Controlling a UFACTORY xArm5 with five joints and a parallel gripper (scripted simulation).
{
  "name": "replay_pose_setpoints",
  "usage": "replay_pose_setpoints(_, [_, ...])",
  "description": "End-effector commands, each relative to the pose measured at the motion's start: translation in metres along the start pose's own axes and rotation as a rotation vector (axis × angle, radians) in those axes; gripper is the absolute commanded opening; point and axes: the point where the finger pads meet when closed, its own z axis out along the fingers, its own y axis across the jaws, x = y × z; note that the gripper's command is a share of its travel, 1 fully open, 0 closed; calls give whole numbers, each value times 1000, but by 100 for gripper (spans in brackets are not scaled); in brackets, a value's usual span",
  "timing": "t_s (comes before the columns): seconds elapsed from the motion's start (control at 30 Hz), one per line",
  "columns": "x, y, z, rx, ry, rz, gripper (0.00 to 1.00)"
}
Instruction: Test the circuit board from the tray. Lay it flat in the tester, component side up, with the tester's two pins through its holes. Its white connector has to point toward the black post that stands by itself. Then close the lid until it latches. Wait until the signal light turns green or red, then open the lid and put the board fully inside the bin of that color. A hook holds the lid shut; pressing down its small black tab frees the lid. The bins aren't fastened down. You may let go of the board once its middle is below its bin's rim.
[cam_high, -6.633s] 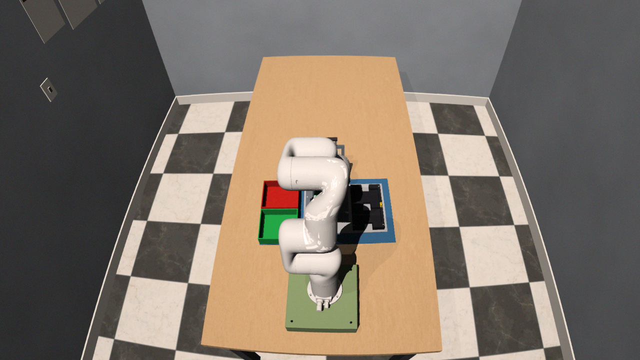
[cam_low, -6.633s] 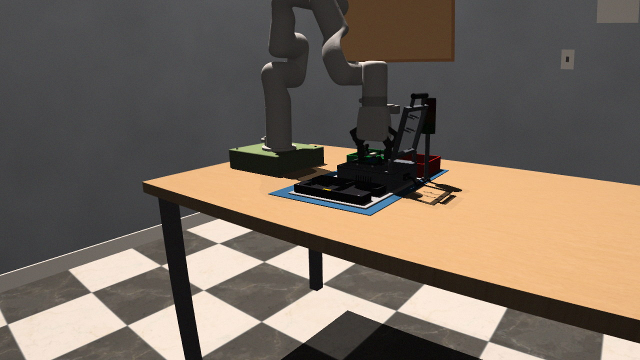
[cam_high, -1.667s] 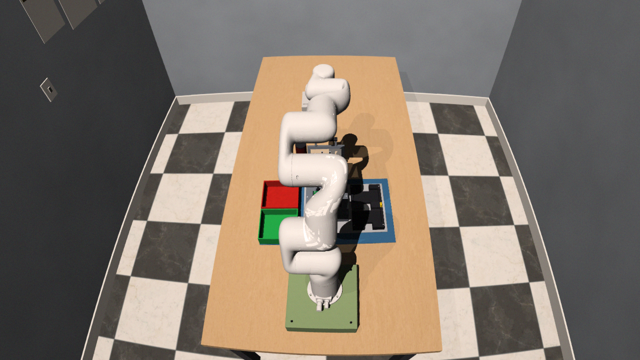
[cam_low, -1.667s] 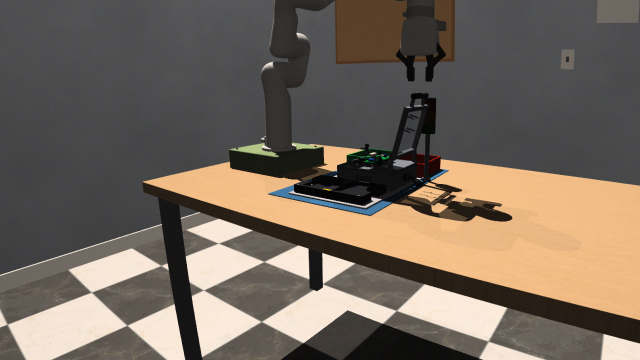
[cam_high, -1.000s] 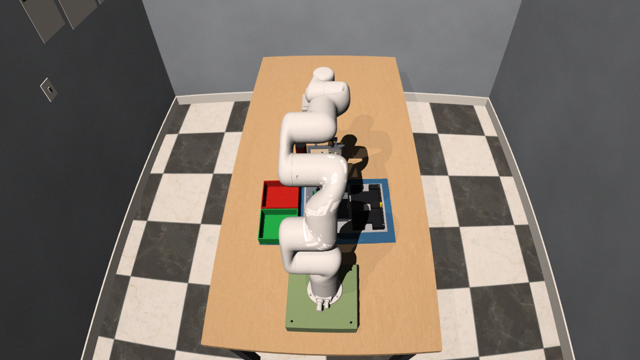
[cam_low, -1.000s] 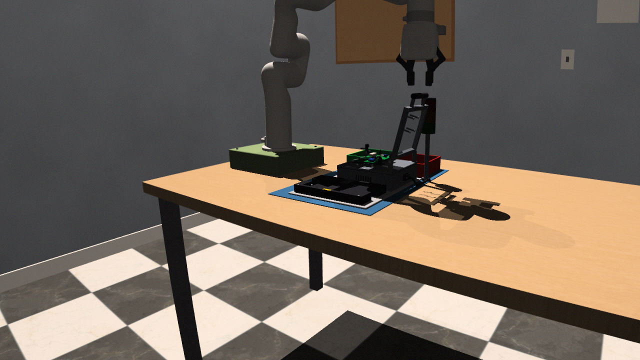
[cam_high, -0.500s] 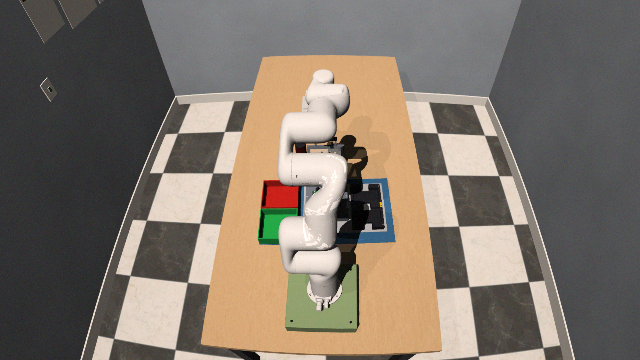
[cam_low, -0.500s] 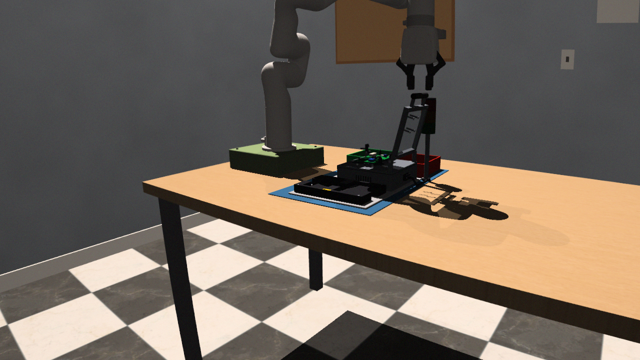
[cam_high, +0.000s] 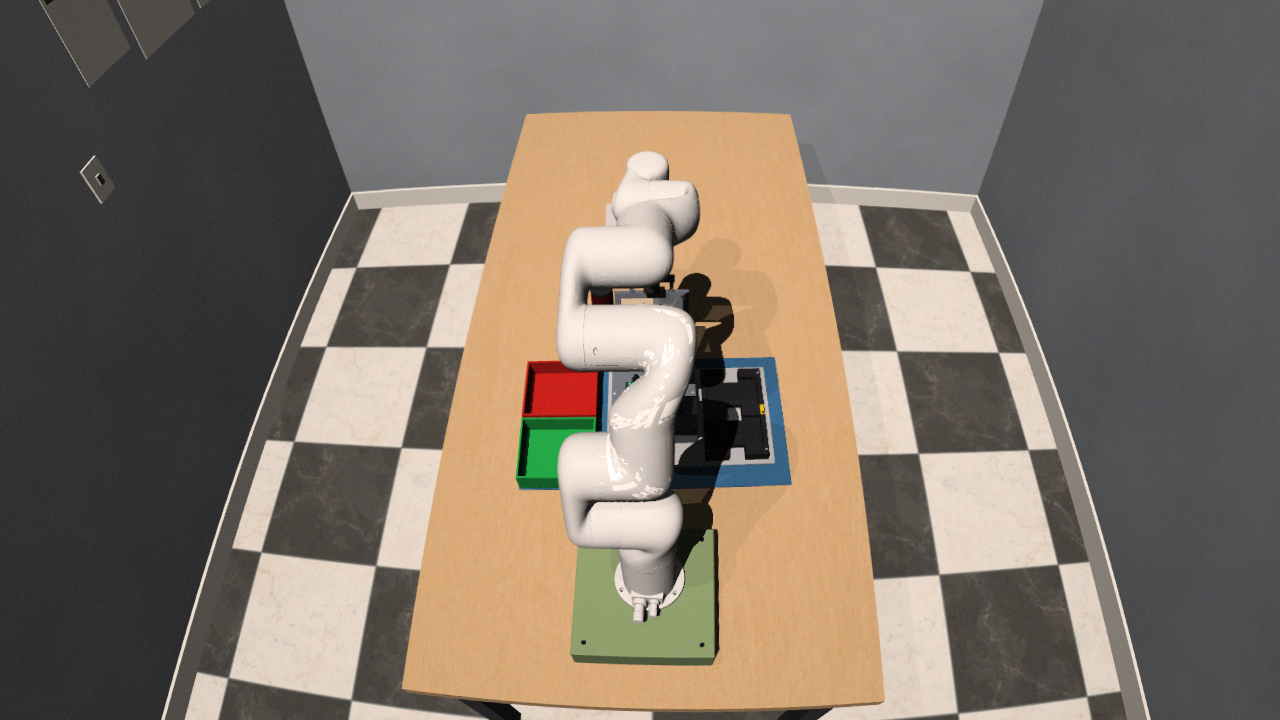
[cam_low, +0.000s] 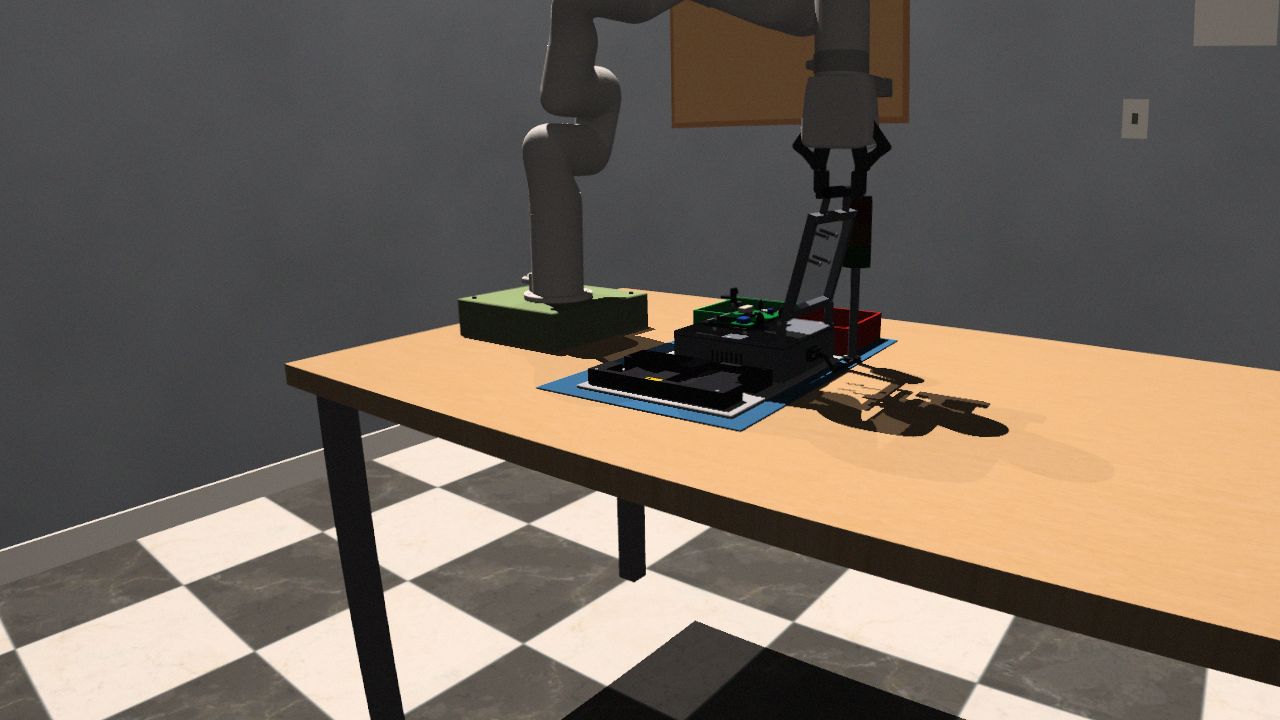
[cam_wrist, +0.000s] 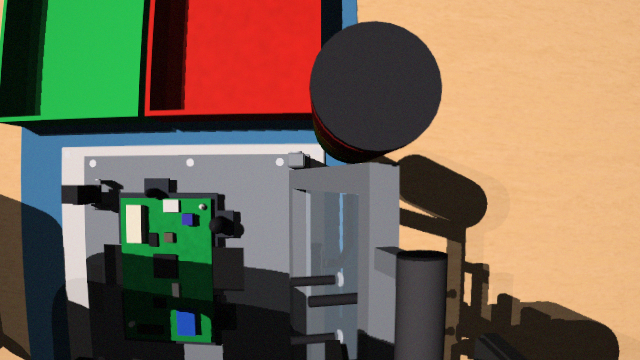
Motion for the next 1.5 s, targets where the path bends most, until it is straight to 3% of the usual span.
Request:
replay_pose_setpoints(0.0, [0,1,-1,-5,0,0,52])
replay_pose_setpoints(0.13, [0,1,-1,-5,0,0,52])
replay_pose_setpoints(0.17, [0,1,-1,-5,0,0,0])
replay_pose_setpoints(1.47, [0,1,-1,-5,0,0,0])
